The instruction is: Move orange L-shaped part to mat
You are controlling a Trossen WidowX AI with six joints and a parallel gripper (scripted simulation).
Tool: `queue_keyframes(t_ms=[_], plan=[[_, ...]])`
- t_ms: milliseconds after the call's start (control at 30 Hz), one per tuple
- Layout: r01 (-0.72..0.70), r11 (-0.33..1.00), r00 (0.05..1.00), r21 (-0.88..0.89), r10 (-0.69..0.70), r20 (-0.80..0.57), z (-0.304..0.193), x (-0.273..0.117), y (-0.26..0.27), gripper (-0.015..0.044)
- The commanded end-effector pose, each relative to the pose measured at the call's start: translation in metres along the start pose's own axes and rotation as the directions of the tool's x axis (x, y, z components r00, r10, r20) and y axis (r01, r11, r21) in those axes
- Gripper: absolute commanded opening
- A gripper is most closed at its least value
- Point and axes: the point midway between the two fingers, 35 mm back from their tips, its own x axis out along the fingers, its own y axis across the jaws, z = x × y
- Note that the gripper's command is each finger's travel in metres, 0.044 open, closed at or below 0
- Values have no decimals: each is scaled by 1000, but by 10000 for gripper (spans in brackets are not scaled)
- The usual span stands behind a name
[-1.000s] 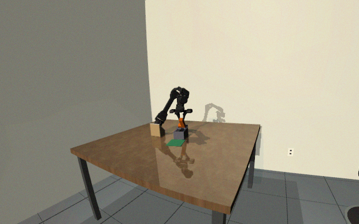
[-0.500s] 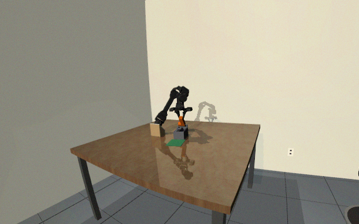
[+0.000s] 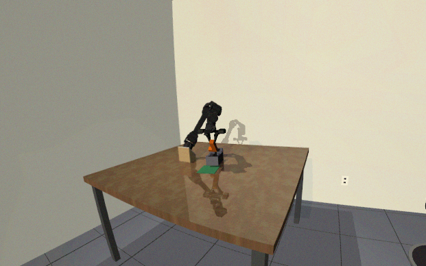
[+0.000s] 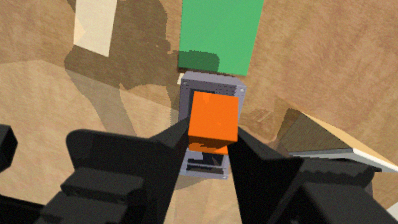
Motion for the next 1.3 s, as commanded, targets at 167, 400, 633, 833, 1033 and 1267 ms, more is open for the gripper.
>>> queue_keyframes(t_ms=[167, 400, 633, 833, 1033, 1267], plan=[[-4, 1000, 1000, -11, 4, 14, 41, -3, -2, 0], [-4, 1000, 1000, -12, 5, 16, 72, -4, -5, 0], [-5, 1000, 1000, -13, 5, 19, 103, -5, -6, 0], [-5, 1000, 1000, -13, 5, 19, 116, -5, -6, 0], [-5, 1000, 1000, -13, 5, 19, 116, 0, -6, 0], [-5, 1000, 1000, -13, 5, 19, 116, 11, -6, 0]])
